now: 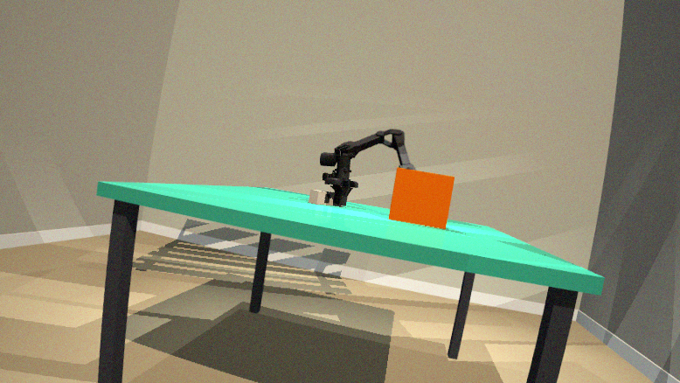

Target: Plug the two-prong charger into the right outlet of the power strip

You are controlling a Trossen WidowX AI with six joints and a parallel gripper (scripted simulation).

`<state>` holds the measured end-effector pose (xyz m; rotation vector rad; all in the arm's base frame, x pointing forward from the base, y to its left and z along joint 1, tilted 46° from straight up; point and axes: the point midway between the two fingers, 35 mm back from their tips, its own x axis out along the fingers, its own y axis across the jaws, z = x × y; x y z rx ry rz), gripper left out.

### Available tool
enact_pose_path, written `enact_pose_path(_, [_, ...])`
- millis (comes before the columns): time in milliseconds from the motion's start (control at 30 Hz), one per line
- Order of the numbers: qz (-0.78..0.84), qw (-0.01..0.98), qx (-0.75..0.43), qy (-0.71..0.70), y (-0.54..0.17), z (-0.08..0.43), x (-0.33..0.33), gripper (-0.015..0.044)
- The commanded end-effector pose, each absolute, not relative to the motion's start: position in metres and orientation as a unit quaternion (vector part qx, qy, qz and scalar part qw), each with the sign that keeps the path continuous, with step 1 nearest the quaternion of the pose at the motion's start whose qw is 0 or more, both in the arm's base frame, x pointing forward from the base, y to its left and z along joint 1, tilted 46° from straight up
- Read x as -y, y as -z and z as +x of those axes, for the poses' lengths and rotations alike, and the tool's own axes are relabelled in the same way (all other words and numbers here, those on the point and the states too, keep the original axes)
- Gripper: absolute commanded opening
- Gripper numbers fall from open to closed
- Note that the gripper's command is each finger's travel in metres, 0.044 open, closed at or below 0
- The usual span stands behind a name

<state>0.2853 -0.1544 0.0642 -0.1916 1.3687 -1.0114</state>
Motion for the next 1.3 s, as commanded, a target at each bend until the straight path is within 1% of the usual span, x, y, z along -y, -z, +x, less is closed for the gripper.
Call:
enact_pose_path(0, [-0.085, 0.664, -0.592, 0.449, -0.0706, 0.2923, 0.1535, 0.0])
enact_pose_path(1267, [-0.085, 0.664, -0.592, 0.449, -0.0675, 0.2923, 0.1572, 0.0])
